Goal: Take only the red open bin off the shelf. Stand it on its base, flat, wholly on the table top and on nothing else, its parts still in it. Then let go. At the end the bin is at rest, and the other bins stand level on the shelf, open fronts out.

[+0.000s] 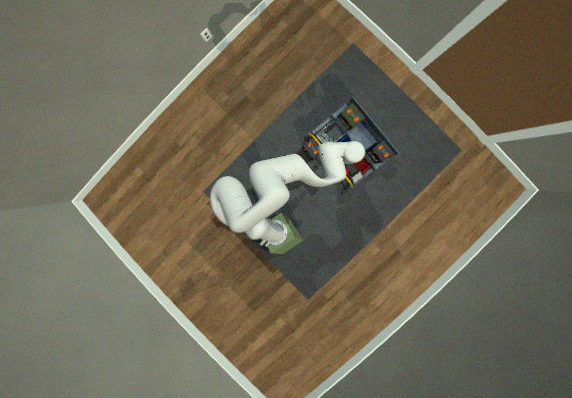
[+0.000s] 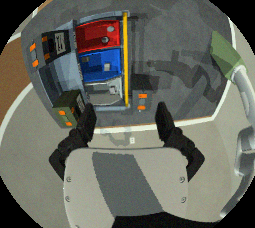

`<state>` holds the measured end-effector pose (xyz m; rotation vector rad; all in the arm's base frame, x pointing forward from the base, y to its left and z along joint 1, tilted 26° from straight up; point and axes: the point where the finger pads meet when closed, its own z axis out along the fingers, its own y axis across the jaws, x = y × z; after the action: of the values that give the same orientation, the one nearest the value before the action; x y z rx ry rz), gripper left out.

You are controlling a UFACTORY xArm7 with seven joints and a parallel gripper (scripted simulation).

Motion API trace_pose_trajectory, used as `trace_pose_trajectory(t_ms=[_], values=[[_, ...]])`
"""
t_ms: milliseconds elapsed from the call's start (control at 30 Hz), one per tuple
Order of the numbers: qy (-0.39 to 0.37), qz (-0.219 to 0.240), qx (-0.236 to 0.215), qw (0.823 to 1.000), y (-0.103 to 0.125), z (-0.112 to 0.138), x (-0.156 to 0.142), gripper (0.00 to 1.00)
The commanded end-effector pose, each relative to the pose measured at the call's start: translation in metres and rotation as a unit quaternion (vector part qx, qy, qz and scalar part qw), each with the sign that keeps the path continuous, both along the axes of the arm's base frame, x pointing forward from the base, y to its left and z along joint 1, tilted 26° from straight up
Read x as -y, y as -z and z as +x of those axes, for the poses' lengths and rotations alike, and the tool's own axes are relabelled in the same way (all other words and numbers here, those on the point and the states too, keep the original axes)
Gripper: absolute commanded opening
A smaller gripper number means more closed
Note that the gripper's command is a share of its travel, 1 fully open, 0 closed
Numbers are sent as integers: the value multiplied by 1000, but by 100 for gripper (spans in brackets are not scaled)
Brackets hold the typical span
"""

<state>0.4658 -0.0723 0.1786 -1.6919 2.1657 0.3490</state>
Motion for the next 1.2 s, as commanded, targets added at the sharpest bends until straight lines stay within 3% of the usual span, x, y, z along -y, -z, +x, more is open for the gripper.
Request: trace_pose_trajectory(t_ms=[0,167,567,733,1167], values=[[1,0,2,1000,0,1,1,100],[1,0,2,1000,48,9,-22,100],[1,0,2,1000,48,9,-22,100],[1,0,2,1000,66,12,-31,100],[1,0,2,1000,64,12,-30,100]])
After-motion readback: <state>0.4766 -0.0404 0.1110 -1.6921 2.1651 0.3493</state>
